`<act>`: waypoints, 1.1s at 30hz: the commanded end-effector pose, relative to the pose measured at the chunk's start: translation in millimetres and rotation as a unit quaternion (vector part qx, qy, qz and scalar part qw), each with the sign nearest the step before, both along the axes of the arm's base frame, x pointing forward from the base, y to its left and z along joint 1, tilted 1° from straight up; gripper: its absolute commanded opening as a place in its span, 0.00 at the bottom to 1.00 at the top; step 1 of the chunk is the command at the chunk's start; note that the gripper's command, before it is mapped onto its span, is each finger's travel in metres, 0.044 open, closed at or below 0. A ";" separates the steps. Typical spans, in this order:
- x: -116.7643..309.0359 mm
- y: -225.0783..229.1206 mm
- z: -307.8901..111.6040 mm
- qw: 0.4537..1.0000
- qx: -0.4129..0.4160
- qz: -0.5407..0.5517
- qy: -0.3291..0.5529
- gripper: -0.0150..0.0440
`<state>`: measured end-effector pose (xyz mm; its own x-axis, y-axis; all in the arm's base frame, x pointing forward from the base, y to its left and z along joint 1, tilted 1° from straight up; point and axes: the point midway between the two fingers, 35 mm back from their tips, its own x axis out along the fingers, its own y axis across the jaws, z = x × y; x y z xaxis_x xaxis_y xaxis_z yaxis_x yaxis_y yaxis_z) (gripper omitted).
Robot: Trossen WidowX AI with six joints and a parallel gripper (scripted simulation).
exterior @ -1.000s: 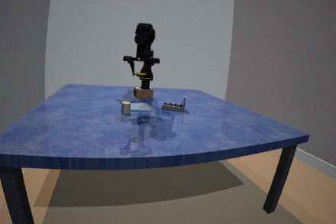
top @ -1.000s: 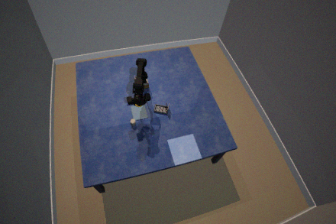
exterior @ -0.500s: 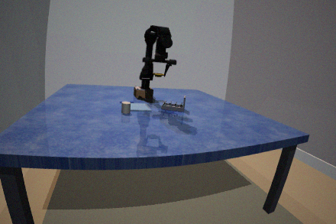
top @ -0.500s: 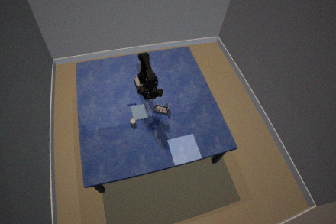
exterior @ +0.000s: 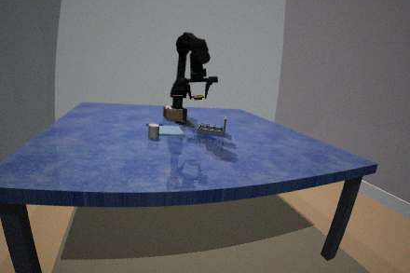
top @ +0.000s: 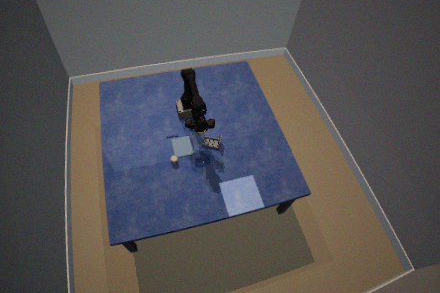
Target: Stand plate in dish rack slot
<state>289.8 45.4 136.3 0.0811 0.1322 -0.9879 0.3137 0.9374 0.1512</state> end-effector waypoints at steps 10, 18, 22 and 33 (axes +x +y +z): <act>30.4 9.3 -44.4 0.987 0.115 0.089 -0.068 0.25; 44.1 10.1 -65.1 0.965 0.174 0.146 -0.133 0.25; 48.9 9.5 -73.8 0.949 0.200 0.175 -0.172 0.25; 53.5 4.6 -91.5 0.886 0.252 0.257 -0.294 0.25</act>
<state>343.7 50.8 47.7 0.3464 0.6827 -0.6434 -0.3451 0.7305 0.5894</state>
